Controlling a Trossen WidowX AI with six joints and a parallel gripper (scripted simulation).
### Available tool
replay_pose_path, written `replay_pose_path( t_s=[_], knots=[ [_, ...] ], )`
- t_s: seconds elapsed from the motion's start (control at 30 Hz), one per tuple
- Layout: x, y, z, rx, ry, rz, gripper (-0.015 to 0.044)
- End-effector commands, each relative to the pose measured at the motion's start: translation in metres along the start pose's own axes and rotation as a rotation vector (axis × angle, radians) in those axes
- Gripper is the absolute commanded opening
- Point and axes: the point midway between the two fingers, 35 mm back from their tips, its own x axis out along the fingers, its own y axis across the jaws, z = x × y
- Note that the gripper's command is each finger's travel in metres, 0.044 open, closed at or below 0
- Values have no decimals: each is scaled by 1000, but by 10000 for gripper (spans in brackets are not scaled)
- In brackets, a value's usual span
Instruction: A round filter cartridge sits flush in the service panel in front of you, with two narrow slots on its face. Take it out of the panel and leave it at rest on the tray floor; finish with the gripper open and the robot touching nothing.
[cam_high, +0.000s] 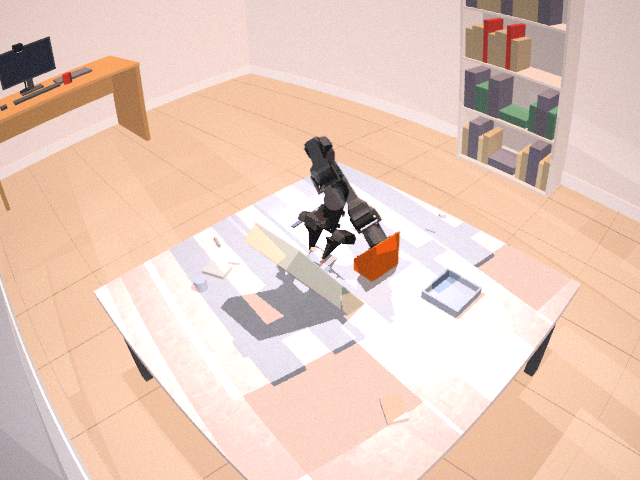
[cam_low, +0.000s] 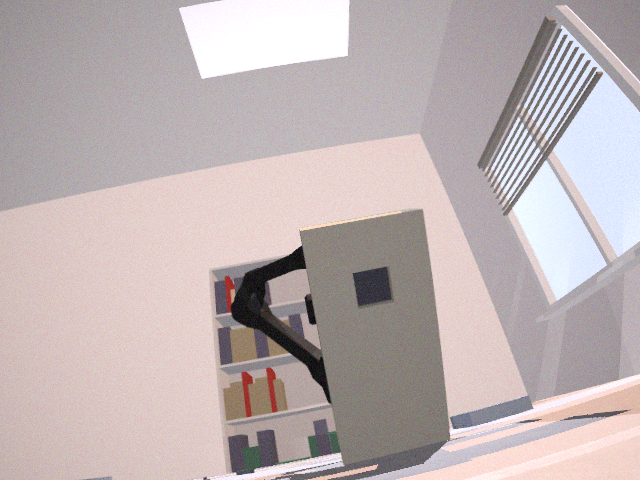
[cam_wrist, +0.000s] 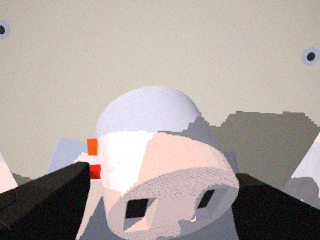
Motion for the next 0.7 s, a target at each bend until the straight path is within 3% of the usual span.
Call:
replay_pose_path(
  t_s=[0.0, 0.17, 0.37, 0.67],
  knots=[
    [0, -1, 0, 1, 0, -5, 113],
    [-7, 0, 15, 1, 0, -2, 0],
    [-14, 1, 23, -2, 0, 1, 0],
    [-58, 4, 27, -37, -4, 8, 0]
  ],
)
